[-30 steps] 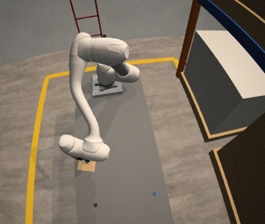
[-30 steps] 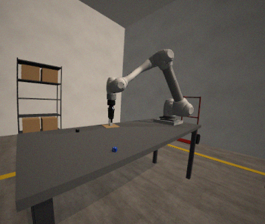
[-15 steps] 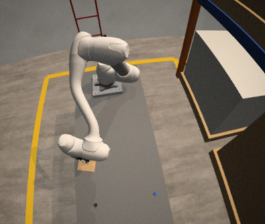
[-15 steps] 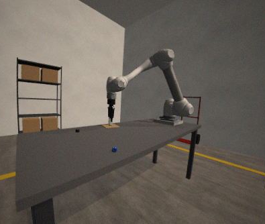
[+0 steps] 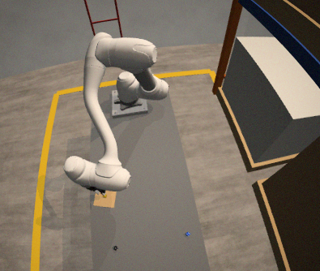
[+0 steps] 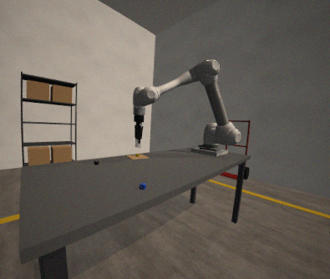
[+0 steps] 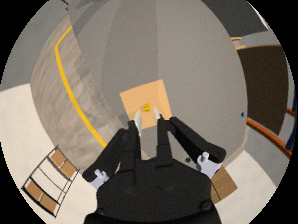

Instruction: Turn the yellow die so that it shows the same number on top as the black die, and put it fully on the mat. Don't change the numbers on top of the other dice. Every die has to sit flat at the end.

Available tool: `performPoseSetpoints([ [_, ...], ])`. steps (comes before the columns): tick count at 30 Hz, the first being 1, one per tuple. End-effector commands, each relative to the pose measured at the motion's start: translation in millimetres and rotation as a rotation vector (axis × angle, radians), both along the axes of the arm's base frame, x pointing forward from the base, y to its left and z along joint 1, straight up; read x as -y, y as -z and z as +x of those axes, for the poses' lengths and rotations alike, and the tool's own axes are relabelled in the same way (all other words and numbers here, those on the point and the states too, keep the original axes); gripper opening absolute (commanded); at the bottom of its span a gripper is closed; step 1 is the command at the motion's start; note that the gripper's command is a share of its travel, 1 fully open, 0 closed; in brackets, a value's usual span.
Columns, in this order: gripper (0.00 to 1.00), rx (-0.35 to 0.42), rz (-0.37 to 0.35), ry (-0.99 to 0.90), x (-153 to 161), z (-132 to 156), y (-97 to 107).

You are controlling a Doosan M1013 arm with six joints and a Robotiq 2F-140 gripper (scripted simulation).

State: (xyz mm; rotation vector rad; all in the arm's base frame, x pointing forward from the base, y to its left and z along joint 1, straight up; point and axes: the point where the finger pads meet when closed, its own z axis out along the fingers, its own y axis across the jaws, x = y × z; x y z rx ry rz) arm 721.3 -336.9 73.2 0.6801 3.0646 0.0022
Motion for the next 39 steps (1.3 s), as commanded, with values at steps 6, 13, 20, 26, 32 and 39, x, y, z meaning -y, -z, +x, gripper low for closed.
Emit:
performPoseSetpoints([
  [6,0.29,0.000,0.000,0.000,0.0,0.0,-18.7],
  [13,1.00,0.000,0.000,0.000,0.0,0.0,-20.6],
  [20,1.00,0.000,0.000,0.000,0.0,0.0,-20.6],
  [26,1.00,0.000,0.000,0.000,0.0,0.0,-20.6],
  [32,1.00,0.000,0.000,-0.005,0.0,0.0,-20.5],
  [39,1.00,0.000,0.000,-0.163,0.0,0.0,-19.2],
])
